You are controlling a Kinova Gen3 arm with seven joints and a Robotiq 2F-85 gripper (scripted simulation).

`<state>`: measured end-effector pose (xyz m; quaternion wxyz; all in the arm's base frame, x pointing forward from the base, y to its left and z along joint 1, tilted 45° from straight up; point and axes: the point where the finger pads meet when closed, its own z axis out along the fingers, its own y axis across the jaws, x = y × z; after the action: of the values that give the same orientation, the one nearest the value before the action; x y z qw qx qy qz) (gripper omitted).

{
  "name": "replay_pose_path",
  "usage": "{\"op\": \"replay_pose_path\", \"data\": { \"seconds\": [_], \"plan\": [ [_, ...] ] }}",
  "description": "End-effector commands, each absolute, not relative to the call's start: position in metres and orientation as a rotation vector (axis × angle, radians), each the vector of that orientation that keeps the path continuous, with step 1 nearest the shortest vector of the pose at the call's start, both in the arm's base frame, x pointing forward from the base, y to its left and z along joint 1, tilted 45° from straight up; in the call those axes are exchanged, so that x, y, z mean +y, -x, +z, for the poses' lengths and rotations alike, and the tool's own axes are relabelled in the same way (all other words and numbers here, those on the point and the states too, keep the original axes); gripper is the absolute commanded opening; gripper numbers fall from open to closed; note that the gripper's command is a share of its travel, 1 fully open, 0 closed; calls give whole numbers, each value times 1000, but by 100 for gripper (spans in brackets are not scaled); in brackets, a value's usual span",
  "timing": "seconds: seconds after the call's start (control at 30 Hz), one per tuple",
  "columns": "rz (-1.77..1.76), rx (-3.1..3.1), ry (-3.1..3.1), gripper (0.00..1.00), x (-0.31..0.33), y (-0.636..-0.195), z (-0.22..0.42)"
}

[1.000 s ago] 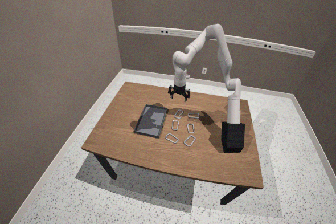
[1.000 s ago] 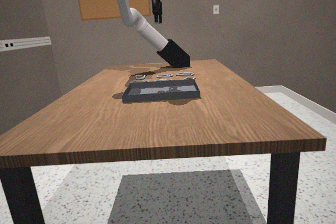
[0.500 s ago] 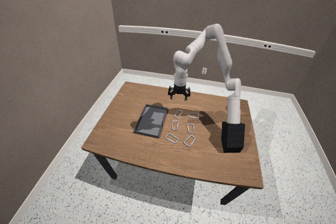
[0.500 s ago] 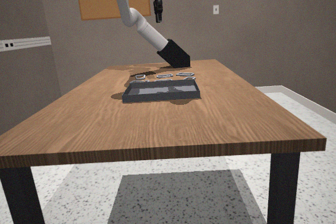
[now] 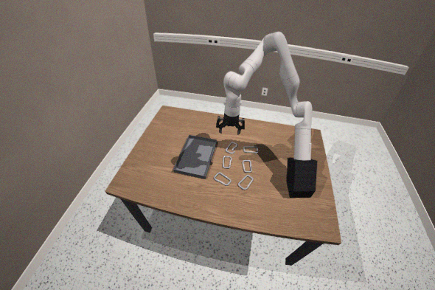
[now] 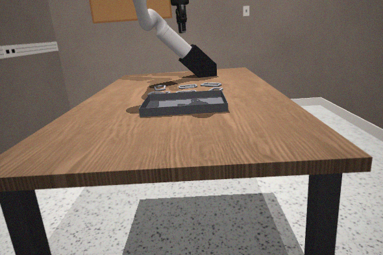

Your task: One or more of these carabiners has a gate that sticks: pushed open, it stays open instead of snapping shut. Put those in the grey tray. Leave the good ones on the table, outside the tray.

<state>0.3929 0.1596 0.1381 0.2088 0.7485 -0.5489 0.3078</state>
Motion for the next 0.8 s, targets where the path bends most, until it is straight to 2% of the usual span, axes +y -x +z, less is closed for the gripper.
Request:
{"op": "replay_pose_path", "data": {
  "seconds": [0.0,0.3,0.33,0.77],
  "plan": [
    [851,-1522,-2055,100,136,-397,119],
    [851,-1522,-2055,100,136,-397,119],
    [852,-1523,-2057,100,98,-412,78],
    [852,-1523,-2057,100,98,-412,78]
  ]
}}
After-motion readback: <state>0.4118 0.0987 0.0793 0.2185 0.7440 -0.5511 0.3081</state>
